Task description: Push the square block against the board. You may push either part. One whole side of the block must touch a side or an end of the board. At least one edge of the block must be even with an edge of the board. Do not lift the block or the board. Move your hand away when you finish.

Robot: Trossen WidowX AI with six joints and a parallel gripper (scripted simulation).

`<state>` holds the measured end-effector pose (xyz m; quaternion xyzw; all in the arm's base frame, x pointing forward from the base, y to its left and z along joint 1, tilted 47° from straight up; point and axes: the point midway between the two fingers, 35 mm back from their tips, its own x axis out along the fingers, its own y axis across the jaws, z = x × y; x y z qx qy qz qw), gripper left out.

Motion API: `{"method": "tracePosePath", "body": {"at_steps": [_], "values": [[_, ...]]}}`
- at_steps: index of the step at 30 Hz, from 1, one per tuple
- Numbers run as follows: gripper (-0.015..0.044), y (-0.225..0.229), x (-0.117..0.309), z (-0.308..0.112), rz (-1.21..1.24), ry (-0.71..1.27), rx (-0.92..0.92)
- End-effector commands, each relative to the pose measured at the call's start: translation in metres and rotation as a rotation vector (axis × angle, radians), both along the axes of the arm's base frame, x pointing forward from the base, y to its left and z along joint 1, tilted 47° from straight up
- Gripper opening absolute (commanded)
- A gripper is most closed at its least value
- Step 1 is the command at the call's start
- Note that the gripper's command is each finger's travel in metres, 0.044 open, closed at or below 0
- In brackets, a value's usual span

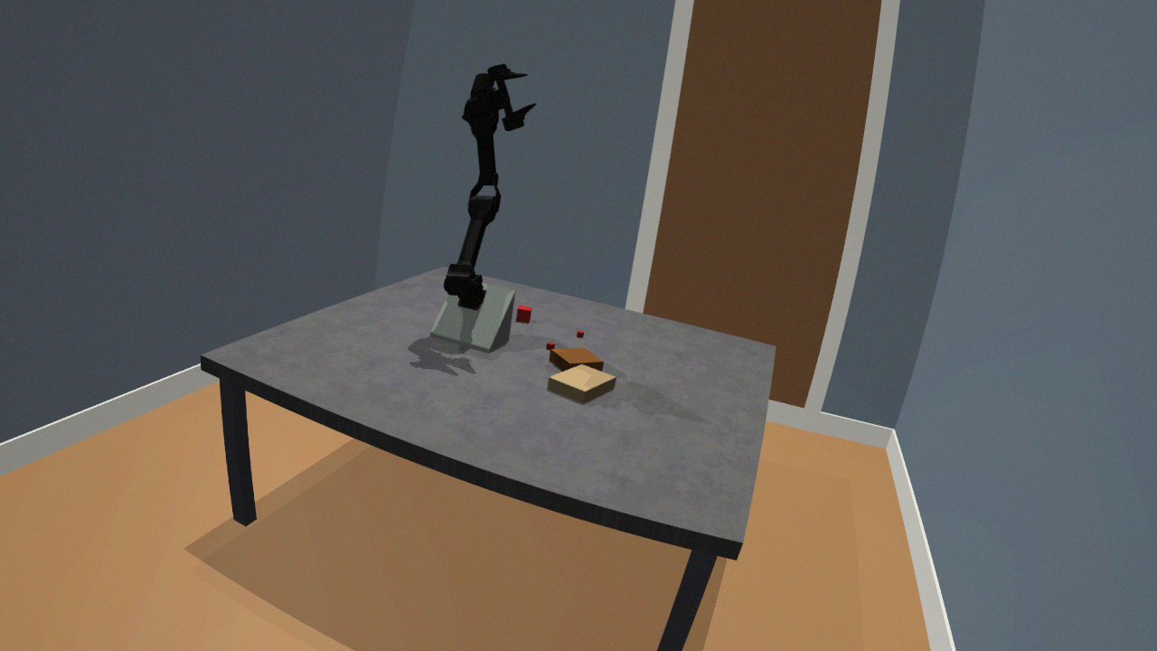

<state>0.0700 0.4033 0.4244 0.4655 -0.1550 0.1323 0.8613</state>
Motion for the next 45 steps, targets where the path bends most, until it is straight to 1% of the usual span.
{"method": "tracePosePath", "body": {"at_steps": [1, 5, 15, 22, 28, 37, 45], "values": [[0.0374, 0.000, 0.000, 0.000, 0.000, 0.000, 0.000], [0.0269, -0.007, -0.003, 0.007, 0.000, -0.001, 0.000], [0.0006, -0.059, -0.027, 0.056, -0.009, -0.055, 0.032], [0.0000, -0.101, -0.039, 0.087, -0.029, -0.094, 0.071], [0.0000, -0.131, -0.039, 0.100, -0.081, -0.110, 0.062], [0.0000, -0.188, -0.042, 0.126, -0.131, -0.119, 0.101], [0.0000, -0.241, -0.037, 0.141, -0.185, -0.103, 0.133]]}}
